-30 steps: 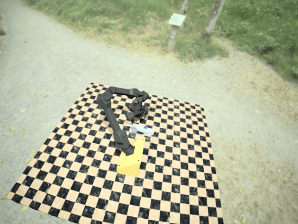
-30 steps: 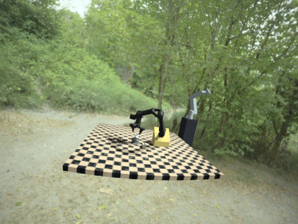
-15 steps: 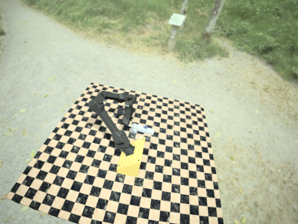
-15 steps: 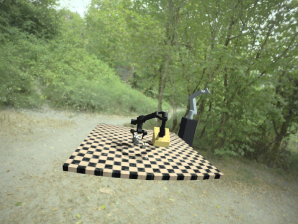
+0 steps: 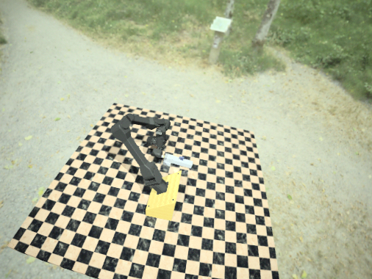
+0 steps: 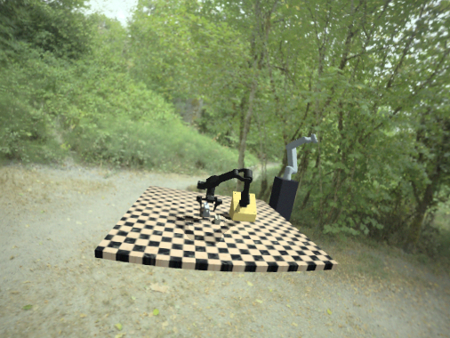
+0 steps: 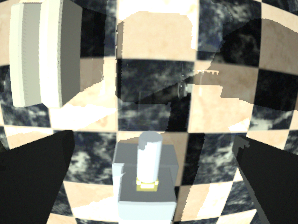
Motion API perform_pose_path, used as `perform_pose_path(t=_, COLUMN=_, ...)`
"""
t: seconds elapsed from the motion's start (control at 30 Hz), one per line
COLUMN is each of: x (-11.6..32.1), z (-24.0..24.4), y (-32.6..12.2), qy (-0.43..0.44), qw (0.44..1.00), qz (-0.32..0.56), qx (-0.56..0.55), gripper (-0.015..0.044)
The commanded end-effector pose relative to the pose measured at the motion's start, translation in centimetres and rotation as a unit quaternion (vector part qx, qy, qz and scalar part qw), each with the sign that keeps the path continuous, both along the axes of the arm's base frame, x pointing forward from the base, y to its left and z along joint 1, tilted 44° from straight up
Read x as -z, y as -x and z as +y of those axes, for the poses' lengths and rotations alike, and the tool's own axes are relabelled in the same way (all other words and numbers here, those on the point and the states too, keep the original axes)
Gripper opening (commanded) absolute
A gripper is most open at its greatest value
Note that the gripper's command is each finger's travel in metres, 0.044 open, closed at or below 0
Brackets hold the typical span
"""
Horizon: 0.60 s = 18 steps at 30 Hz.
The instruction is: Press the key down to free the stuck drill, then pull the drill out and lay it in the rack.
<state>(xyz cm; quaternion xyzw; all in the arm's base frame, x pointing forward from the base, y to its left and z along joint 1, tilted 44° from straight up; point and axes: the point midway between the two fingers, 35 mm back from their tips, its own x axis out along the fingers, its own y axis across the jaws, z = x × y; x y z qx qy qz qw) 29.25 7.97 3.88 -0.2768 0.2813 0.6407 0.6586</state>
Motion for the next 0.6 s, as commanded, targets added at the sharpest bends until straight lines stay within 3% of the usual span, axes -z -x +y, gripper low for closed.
perform_pose_path(t=0.0, x=0.6, z=0.4, y=0.1, qy=-0.003, qw=1.0, qz=0.004, qx=0.001, gripper=0.044)
perform_pose_path(t=0.57, x=3.0, z=1.8, y=0.2, qy=-0.004, qw=1.0, qz=0.004, qx=0.001, gripper=0.044)
